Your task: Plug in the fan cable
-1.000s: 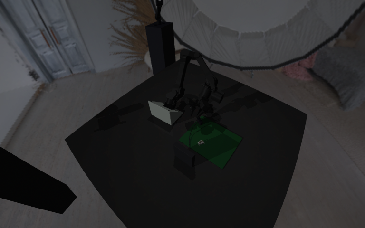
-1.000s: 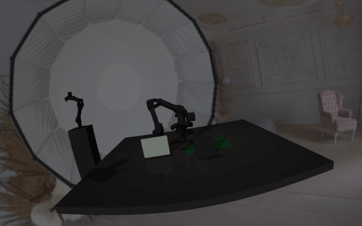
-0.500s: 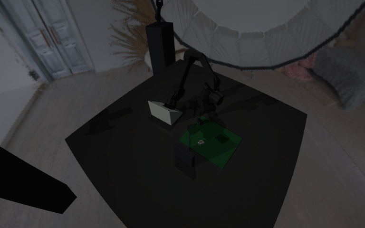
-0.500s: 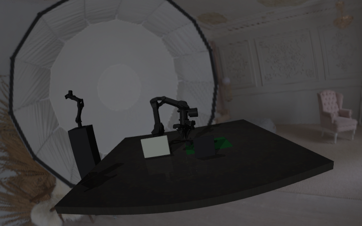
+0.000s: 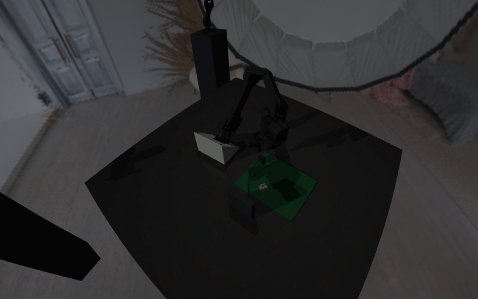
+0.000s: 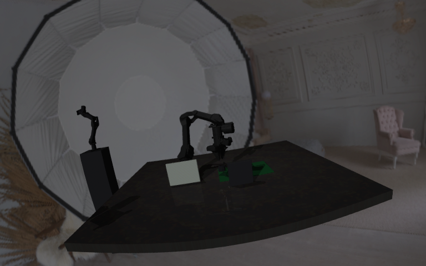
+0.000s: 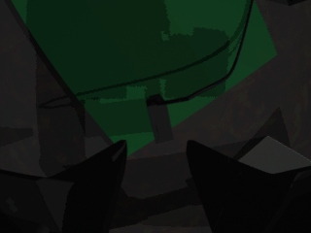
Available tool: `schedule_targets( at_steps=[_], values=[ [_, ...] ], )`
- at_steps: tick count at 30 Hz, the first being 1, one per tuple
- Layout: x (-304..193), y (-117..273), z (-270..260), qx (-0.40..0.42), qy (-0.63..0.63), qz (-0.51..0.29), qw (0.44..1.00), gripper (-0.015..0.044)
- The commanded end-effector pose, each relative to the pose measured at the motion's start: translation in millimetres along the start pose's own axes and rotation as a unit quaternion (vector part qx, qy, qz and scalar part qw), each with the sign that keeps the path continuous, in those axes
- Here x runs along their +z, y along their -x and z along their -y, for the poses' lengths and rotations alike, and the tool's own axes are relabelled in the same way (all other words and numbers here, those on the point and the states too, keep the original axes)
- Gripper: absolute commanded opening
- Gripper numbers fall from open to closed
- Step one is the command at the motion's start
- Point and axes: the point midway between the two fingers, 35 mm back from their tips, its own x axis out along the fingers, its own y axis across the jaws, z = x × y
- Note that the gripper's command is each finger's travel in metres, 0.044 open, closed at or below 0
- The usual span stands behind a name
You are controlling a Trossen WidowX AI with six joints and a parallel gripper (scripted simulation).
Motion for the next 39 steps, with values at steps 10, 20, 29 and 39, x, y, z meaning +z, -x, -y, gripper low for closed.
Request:
schedule_targets(
  at_steps=[10,20,29,39],
  values=[
    [-1,-1,0,-0.005,-0.002,-0.001,1.000,0.0440],
    [-1,-1,0,-0.005,-0.002,-0.001,1.000,0.0440],
    [-1,-1,0,-0.005,-0.002,-0.001,1.000,0.0440],
    [12,30,5,-0.003,0.087,-0.065,0.994,0.0440]
  ],
)
